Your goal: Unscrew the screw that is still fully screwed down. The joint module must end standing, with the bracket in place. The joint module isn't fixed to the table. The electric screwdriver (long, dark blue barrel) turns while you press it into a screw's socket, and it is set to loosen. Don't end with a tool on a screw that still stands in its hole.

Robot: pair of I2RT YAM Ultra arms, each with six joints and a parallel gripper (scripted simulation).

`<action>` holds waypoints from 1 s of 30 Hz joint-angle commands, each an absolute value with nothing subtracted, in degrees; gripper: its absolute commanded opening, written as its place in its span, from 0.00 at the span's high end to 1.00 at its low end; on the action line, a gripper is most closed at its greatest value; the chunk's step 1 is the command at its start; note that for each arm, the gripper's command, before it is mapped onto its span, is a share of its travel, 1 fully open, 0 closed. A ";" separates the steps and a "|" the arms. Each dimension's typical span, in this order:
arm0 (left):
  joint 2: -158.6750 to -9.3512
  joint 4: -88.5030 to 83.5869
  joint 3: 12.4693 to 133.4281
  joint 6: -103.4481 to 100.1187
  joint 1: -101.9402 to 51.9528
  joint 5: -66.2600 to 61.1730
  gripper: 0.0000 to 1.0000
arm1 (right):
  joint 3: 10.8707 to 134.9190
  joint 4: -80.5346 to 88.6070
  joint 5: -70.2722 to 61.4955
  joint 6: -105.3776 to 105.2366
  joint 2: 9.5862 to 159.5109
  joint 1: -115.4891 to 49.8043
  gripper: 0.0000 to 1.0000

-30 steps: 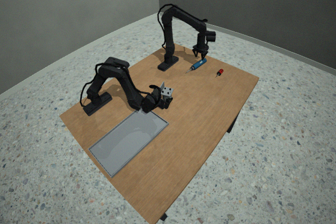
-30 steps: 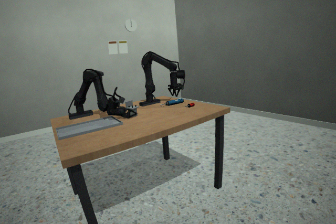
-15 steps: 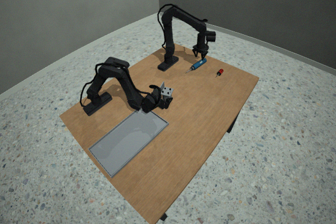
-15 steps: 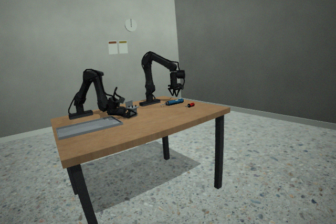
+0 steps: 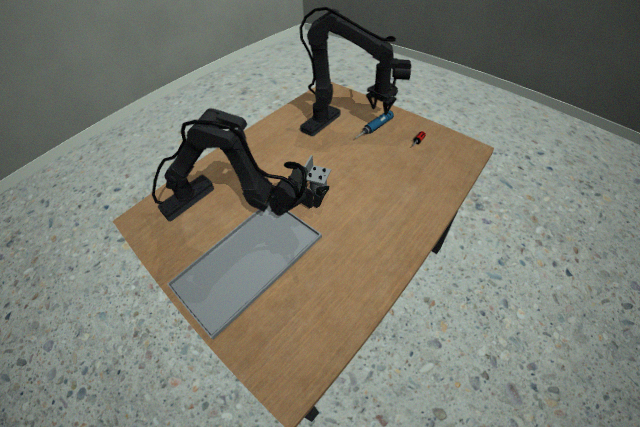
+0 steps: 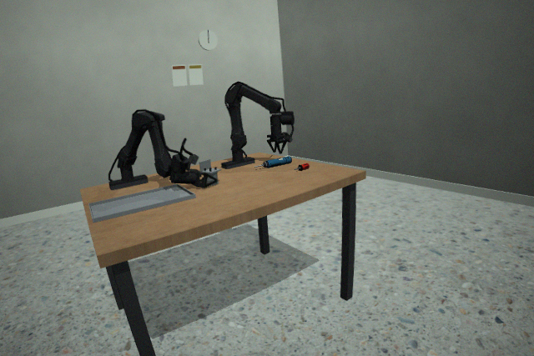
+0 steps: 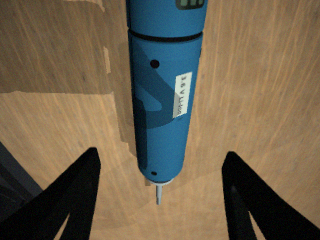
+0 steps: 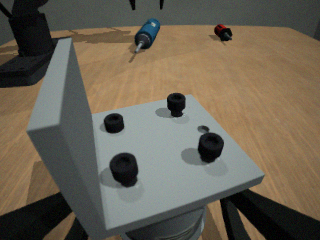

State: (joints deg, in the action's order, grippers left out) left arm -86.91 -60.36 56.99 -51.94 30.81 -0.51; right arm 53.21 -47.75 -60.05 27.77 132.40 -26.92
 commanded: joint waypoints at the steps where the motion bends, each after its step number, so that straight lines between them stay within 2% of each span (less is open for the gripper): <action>1: -86.48 -60.31 57.44 -52.36 30.75 0.00 0.35 | 53.02 -47.94 -60.72 27.46 130.51 -25.95 0.14; 2: -86.48 -60.31 57.44 -52.36 30.75 0.00 0.35 | 53.02 -47.94 -60.72 27.46 130.51 -25.95 0.14; 3: -86.48 -60.31 57.44 -52.36 30.75 0.00 0.35 | 53.02 -47.94 -60.72 27.46 130.51 -25.95 0.26; 19: -86.48 -60.31 57.44 -52.36 30.75 0.00 0.35 | 53.02 -47.94 -60.72 27.46 130.51 -25.95 0.26; 20: -86.48 -60.31 57.44 -52.36 30.75 0.00 0.35 | 53.02 -47.94 -60.72 27.46 130.51 -25.95 0.37; 30: -86.48 -60.31 57.44 -52.36 30.75 0.00 0.35 | 53.09 -47.98 -60.74 27.46 130.52 -25.95 0.37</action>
